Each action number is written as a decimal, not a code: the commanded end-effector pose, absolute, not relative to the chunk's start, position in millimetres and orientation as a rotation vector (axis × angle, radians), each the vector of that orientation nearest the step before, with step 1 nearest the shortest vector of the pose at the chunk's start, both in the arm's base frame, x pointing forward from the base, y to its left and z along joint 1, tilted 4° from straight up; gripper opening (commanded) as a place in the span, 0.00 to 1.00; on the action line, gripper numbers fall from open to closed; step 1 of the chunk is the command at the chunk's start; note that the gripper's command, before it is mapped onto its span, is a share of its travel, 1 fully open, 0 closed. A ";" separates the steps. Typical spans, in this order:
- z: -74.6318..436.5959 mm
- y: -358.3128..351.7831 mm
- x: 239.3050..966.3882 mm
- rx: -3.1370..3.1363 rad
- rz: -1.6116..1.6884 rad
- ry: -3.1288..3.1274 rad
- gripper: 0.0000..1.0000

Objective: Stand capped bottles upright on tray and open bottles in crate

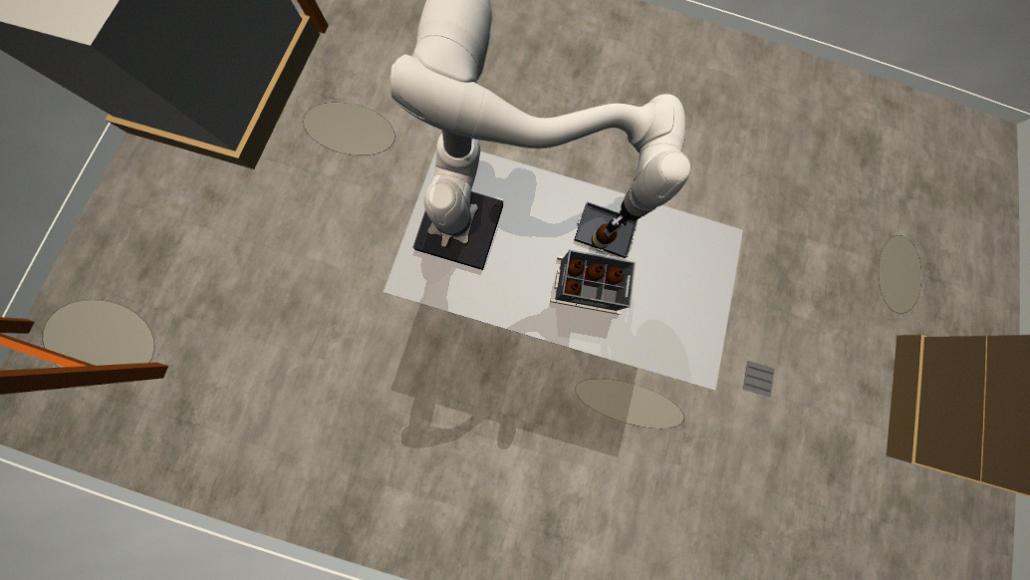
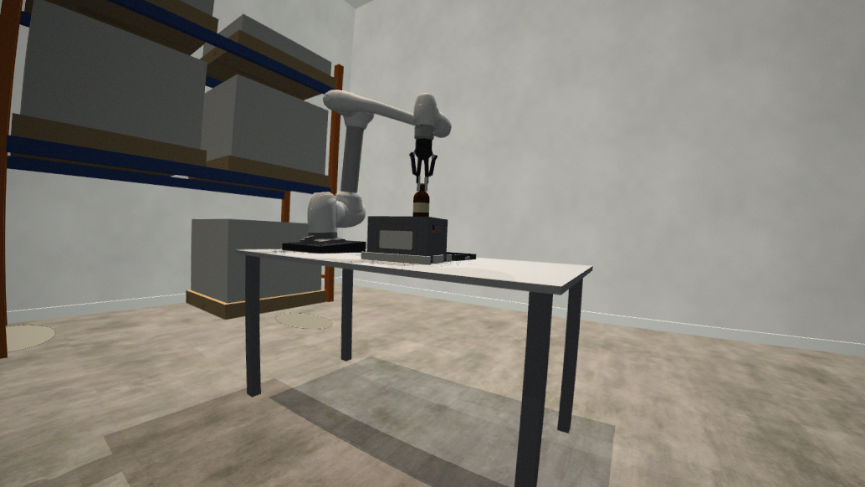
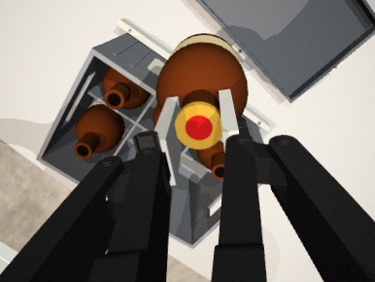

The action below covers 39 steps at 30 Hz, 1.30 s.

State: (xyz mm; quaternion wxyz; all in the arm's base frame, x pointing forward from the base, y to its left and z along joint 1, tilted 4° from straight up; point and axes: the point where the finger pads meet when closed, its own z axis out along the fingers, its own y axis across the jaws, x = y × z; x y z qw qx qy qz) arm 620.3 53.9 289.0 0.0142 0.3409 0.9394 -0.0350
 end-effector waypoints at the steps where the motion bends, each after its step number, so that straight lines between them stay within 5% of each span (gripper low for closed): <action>1: 289.0 55.9 620.2 1.061 -0.109 2.925 0.00; 39: 283.8 123.0 619.7 1.061 -0.109 2.925 0.00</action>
